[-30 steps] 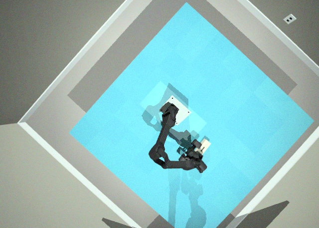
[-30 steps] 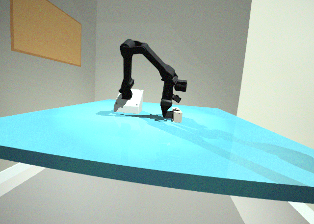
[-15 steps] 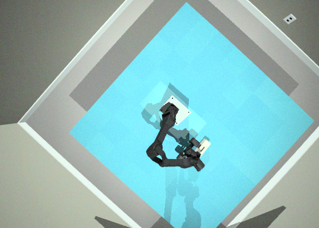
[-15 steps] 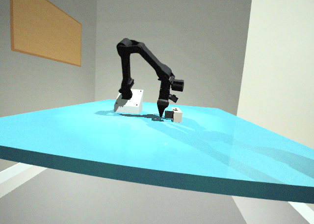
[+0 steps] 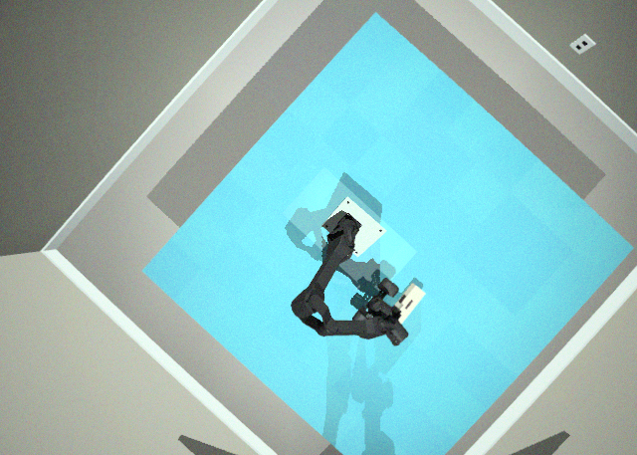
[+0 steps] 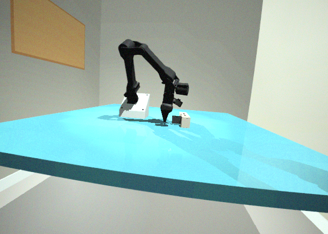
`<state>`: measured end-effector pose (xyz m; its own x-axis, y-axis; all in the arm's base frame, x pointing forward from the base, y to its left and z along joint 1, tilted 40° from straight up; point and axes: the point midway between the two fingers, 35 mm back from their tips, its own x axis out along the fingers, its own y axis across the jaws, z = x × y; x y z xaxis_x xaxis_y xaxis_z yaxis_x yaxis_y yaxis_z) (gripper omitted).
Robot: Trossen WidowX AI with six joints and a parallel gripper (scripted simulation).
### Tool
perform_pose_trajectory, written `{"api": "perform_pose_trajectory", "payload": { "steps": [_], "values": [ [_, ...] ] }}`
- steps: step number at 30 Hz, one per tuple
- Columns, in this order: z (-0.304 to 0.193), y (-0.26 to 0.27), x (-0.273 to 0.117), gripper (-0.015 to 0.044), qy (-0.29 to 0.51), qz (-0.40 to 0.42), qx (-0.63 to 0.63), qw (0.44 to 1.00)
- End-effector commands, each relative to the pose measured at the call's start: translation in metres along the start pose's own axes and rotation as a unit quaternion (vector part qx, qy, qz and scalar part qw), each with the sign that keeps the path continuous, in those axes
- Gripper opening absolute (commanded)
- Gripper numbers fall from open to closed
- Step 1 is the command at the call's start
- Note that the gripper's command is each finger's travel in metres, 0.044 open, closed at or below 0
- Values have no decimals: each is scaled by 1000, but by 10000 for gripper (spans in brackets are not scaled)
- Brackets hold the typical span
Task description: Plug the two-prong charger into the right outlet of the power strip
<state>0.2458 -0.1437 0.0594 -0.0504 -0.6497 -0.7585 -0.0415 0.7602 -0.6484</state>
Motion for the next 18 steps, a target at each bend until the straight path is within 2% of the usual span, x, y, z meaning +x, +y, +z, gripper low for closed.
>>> {"api": "perform_pose_trajectory", "payload": {
  "steps": [1, 4, 13, 18],
  "values": [
    [-5, 1, 1, 440, 0, 1, -3, 1000],
    [1, 0, -10, 440, -39, 4, 1, 999],
    [12, 3, -73, 440, -282, 2, -3, 959],
    [12, 3, -78, 440, -300, 0, -4, 954]
  ]
}}
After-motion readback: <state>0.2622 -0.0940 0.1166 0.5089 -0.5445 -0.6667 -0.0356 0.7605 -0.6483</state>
